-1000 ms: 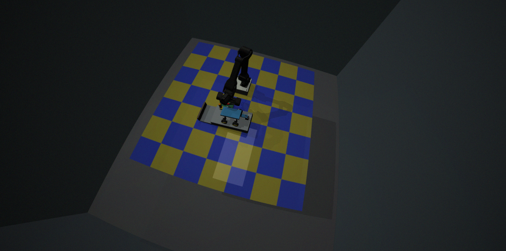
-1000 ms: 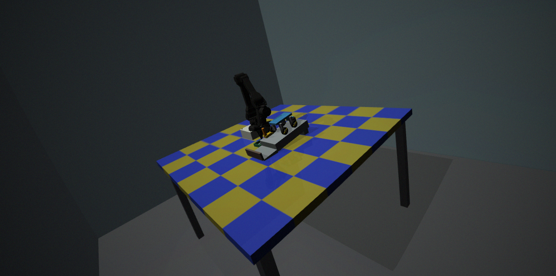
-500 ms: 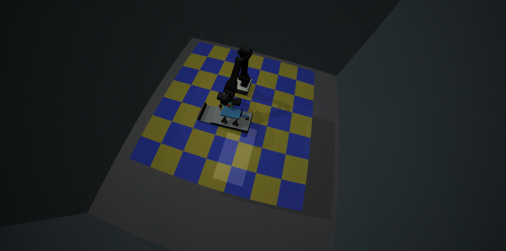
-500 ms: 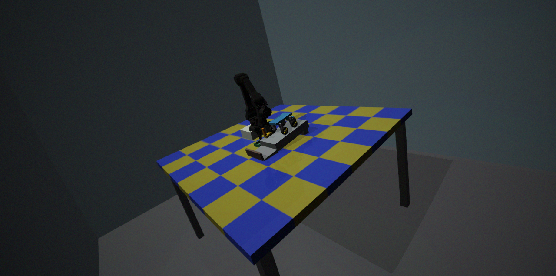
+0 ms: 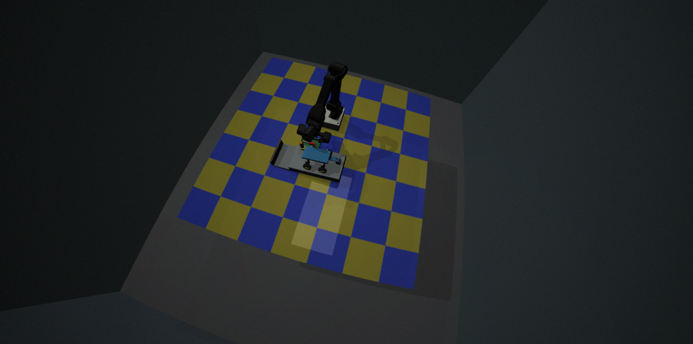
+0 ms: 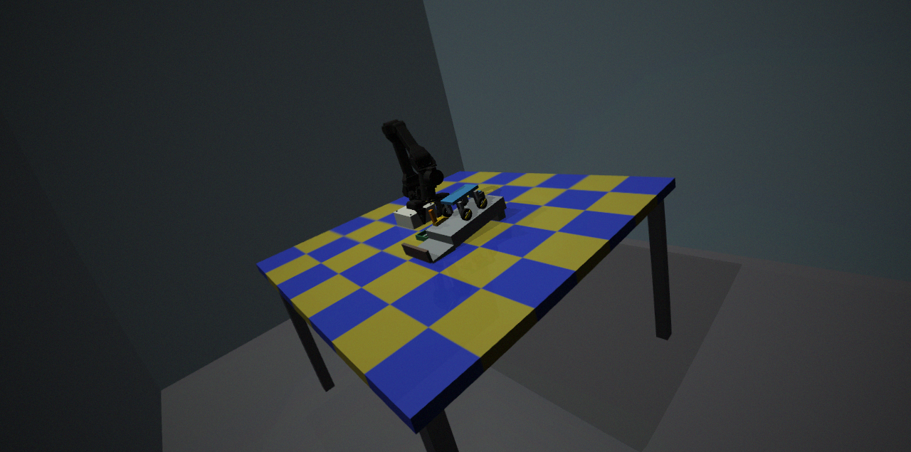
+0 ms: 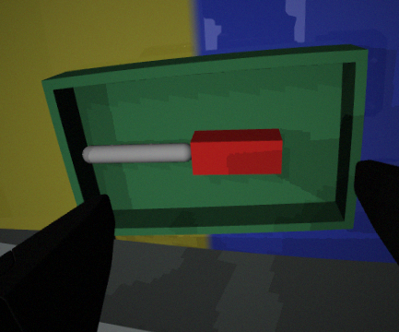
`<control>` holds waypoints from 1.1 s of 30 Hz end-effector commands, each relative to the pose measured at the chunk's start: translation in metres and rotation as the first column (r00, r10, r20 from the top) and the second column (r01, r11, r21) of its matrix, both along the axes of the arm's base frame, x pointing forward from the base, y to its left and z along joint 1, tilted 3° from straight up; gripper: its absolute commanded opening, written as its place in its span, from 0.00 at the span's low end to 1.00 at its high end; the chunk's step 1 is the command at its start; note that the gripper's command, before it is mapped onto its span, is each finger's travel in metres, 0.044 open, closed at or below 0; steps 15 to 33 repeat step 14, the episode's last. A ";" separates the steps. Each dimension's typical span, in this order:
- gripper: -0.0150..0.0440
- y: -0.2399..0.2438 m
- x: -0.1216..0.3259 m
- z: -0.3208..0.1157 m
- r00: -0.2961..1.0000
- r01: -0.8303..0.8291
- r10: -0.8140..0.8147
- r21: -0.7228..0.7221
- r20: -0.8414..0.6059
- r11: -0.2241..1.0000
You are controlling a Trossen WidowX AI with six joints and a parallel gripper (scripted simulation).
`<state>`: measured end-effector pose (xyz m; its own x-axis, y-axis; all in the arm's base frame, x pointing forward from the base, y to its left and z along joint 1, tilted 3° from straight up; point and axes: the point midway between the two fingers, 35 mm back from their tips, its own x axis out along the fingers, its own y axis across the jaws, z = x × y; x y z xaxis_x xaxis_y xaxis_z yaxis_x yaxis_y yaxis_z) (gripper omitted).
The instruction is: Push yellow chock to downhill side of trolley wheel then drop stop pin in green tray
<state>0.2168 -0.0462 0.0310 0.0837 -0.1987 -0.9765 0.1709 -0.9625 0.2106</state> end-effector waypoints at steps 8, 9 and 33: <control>1.00 0.001 -0.001 0.036 1.000 0.003 -0.003 -0.003 0.003 1.000; 1.00 0.001 -0.002 0.039 1.000 0.003 -0.003 -0.003 0.003 1.000; 1.00 0.001 -0.002 0.055 1.000 0.003 -0.003 -0.003 0.004 1.000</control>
